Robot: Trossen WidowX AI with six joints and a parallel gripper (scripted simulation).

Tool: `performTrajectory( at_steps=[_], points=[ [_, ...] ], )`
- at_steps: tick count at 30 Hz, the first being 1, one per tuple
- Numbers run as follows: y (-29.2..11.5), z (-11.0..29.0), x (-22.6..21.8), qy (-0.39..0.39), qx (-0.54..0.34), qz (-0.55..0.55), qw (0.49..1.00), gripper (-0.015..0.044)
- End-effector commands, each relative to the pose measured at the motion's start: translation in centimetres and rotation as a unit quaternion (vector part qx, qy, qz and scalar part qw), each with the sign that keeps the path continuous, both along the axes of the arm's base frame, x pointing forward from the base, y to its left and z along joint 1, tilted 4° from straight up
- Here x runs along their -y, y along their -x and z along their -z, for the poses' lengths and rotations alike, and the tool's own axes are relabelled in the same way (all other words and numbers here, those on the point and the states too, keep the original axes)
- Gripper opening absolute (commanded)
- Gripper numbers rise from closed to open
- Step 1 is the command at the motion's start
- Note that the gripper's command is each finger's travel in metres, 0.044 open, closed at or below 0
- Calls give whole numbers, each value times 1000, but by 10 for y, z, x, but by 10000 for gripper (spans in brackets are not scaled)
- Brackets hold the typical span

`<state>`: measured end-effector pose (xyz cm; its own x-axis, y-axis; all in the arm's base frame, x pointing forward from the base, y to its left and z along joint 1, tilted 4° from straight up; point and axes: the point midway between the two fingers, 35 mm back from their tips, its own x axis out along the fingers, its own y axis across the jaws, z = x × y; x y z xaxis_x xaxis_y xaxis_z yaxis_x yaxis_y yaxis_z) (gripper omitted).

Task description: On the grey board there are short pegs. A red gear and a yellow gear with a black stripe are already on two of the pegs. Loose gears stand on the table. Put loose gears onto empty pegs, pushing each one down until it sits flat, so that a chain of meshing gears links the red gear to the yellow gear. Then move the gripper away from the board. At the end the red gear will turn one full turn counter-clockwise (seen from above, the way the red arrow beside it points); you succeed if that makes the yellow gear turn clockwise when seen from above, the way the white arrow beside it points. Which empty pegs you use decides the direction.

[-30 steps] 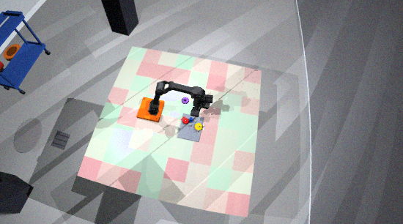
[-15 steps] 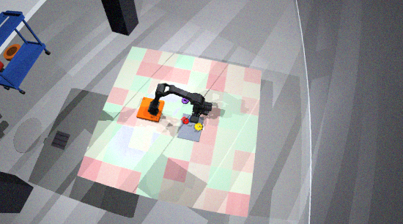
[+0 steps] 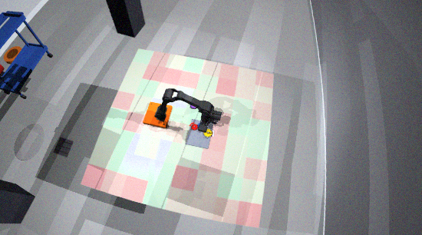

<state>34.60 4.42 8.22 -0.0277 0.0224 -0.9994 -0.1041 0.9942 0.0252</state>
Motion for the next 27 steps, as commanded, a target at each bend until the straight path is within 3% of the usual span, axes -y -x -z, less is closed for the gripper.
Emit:
performTrajectory(
  at_steps=[1, 13, 27],
  points=[
    [0, -2, 1, 1, 1, -2, 1000, 0],
    [0, -2, 1, 3, -1, 75, 997, 0],
    [0, 4, 0, 3, -1, 65, 998, 0]
  ],
)
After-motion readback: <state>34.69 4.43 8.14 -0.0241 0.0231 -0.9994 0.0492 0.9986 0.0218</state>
